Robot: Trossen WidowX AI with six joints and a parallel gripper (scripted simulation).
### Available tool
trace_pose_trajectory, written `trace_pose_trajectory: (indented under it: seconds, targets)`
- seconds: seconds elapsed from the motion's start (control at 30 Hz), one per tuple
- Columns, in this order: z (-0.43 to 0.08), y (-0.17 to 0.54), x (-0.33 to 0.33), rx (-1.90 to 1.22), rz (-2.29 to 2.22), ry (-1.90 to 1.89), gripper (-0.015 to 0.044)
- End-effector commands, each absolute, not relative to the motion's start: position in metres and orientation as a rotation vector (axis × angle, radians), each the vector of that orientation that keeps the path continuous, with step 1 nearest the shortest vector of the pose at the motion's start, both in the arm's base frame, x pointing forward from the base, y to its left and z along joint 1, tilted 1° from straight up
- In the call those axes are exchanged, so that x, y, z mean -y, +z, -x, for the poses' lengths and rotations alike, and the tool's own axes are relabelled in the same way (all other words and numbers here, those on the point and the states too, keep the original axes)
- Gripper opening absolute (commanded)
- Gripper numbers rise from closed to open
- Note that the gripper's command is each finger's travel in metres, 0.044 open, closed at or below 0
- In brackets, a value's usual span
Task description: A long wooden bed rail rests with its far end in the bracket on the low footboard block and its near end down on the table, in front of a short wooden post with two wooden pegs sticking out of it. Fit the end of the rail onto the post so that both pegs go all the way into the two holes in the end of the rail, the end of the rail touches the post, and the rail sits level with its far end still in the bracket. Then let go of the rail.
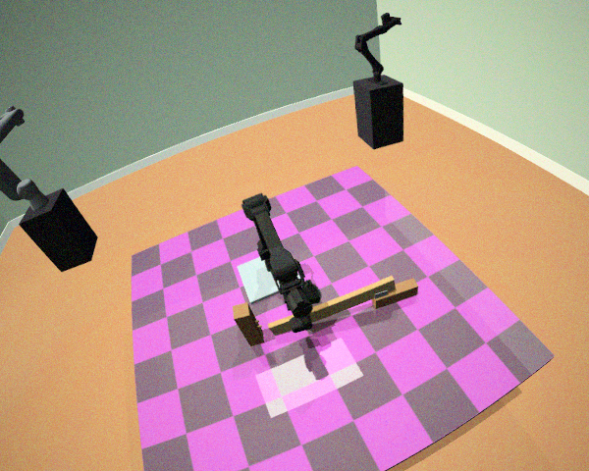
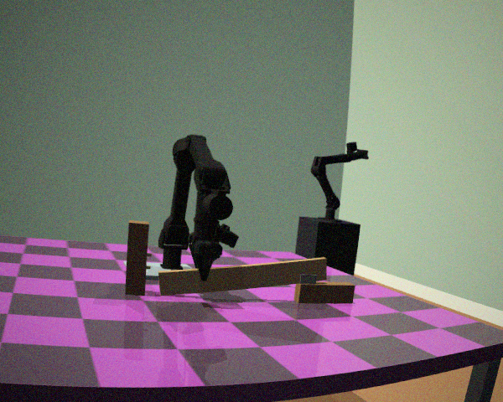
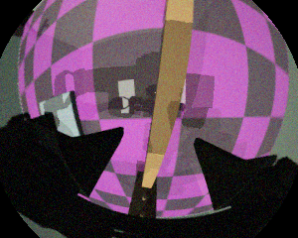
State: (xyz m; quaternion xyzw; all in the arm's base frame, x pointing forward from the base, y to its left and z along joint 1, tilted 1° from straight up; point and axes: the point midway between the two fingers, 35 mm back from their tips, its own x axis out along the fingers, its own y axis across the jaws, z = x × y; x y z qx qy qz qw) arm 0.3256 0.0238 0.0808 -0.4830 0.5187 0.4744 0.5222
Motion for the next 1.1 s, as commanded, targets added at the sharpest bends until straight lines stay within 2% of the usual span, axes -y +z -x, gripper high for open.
trace_pose_trajectory:
  seconds: [0.0,0.5,1.0,1.07]
  targets:
    - [-0.325,0.073,-0.024,-1.242,1.156,1.143,0.0440]
    - [-0.323,0.051,-0.024,-1.243,1.155,1.143,0.0440]
    - [-0.323,0.051,-0.024,-1.243,1.155,1.143,0.0046]
    - [-0.323,0.051,-0.024,-1.243,1.155,1.143,0.0033]
